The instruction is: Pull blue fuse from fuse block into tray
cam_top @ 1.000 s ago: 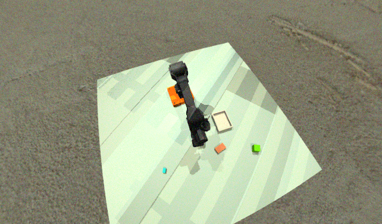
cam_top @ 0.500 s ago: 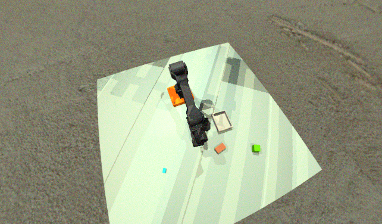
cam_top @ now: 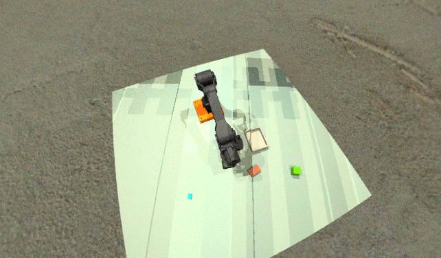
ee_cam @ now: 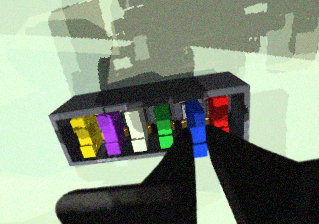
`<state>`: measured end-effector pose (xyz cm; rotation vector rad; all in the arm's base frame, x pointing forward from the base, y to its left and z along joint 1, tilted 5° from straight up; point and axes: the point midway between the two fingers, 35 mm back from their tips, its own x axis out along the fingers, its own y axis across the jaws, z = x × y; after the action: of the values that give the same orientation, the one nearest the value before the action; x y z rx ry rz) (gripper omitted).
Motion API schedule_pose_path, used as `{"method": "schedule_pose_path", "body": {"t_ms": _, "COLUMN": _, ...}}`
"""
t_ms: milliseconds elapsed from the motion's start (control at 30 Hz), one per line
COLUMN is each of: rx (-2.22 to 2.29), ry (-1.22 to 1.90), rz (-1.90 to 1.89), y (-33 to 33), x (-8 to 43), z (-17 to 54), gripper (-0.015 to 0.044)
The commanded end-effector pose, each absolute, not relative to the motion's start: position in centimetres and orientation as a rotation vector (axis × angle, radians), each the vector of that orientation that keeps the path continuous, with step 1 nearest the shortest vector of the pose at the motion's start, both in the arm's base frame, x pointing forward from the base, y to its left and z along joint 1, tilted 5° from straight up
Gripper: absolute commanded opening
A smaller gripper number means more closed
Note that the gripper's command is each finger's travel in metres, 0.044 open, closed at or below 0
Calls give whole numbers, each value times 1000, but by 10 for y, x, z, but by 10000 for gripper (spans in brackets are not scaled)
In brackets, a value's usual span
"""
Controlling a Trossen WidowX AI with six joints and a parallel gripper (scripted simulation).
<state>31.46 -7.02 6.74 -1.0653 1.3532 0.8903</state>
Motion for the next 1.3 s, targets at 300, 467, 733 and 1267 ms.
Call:
{"method": "schedule_pose_path", "body": {"t_ms": 300, "rx": -1063, "ry": 1351, "rz": 890, "y": -69, "x": 314, "z": 74, "gripper": 0}}
{"method": "schedule_pose_path", "body": {"t_ms": 467, "rx": -1063, "ry": 1351, "rz": 890, "y": -69, "x": 314, "z": 77, "gripper": 0}}
{"method": "schedule_pose_path", "body": {"t_ms": 733, "rx": -1063, "ry": 1351, "rz": 891, "y": -68, "x": 314, "z": 81, "gripper": 0}}
{"method": "schedule_pose_path", "body": {"t_ms": 1267, "rx": -1062, "ry": 1350, "rz": 892, "y": -68, "x": 313, "z": 89, "gripper": 0}}
